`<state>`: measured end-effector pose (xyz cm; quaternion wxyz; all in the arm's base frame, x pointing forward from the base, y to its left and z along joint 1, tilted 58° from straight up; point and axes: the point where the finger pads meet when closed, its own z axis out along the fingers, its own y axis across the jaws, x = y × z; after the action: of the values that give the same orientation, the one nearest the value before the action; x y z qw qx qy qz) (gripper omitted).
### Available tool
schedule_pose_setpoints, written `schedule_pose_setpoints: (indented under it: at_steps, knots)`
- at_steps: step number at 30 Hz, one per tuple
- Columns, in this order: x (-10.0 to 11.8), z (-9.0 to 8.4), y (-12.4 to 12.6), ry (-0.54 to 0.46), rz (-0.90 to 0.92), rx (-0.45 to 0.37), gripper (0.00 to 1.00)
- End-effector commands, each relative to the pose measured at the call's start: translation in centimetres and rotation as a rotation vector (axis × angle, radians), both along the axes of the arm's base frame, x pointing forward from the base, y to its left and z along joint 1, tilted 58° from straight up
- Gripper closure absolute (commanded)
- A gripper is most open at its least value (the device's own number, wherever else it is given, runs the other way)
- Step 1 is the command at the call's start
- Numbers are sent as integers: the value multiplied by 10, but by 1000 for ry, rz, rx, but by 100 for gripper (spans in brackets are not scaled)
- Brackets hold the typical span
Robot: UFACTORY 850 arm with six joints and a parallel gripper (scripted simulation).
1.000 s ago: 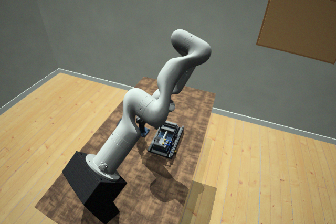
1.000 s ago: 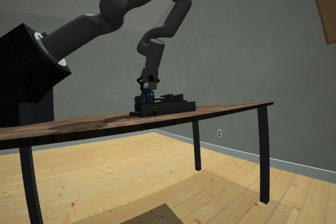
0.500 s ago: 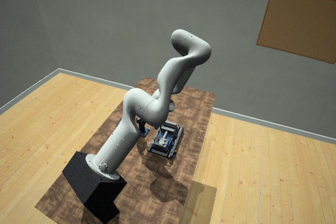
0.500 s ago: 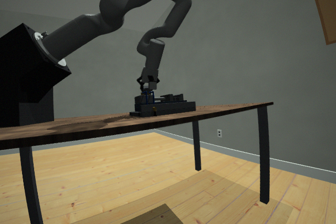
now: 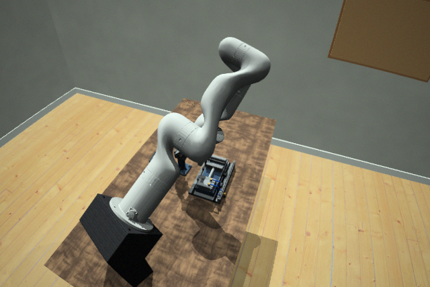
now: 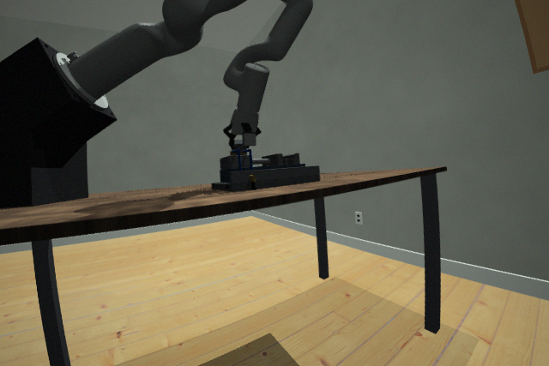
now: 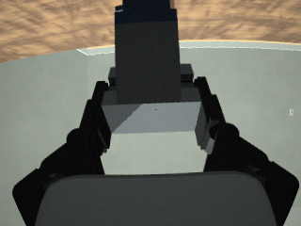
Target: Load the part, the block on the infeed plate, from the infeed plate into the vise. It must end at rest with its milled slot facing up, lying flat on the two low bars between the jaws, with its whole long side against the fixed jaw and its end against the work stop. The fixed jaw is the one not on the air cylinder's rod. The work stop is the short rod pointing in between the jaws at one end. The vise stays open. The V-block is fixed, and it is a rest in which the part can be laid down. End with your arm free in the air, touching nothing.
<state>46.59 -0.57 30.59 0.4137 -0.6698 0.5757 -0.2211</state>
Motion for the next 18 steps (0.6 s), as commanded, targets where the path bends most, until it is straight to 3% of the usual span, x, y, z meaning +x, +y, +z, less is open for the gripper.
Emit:
schedule_pose_setpoints:
  at_steps: [1, 18]
  knots:
    - [-1, 1, 1, -1, 0, 0, 100]
    - [-6, 4, 4, -1, 0, 0, 100]
